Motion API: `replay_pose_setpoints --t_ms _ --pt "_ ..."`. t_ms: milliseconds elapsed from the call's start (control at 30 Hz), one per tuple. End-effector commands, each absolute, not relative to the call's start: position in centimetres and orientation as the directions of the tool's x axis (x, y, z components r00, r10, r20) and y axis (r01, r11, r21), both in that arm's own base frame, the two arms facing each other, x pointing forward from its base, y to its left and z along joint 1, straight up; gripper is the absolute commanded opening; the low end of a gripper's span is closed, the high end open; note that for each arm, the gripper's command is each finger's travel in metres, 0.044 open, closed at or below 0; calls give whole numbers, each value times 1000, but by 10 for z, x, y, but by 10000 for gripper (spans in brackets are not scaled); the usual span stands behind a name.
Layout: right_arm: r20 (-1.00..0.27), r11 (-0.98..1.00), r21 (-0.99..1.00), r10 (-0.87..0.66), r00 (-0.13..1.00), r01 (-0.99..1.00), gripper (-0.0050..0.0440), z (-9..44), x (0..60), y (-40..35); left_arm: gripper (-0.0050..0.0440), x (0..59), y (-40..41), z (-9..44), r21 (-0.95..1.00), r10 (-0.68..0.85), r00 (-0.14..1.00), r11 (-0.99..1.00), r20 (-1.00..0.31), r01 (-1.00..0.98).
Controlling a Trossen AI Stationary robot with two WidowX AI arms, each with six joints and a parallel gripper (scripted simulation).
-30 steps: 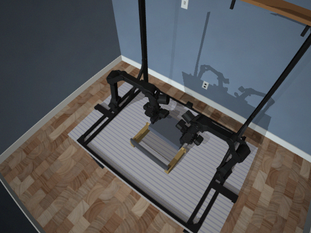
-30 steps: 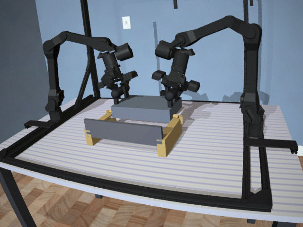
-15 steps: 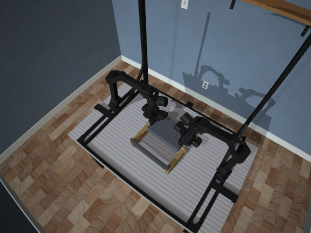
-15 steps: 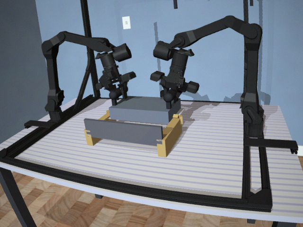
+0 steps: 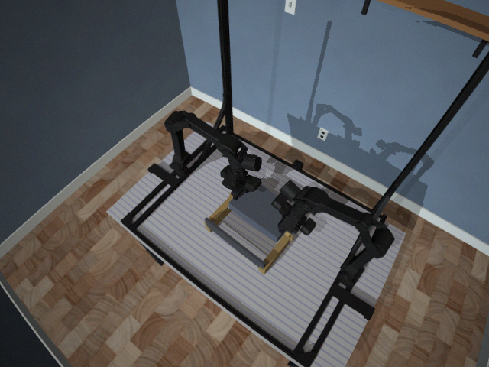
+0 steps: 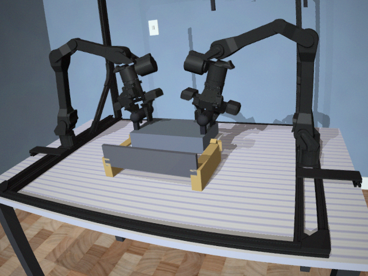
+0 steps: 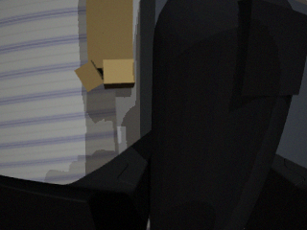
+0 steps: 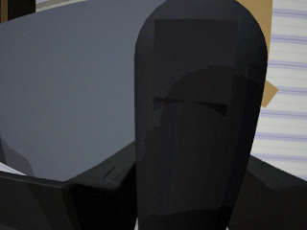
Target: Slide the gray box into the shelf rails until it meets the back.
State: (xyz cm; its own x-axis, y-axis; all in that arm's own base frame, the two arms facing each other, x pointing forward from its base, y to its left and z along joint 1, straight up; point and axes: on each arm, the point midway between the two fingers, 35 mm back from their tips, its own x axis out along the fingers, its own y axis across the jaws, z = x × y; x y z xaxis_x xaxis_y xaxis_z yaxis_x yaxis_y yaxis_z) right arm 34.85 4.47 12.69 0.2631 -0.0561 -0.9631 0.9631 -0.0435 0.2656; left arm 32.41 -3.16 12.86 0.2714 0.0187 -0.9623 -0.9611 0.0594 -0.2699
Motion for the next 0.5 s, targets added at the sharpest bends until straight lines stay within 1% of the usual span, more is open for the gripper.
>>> replay_pose_setpoints --t_ms 0,467 --pt "-955 -42 295 -50 293 954 0 136 349 41 0 325 -28 136 -295 17 297 63 -955 -953" --pt "-955 -42 295 -50 293 954 0 136 348 26 0 326 -13 136 -295 17 297 63 -955 -953"
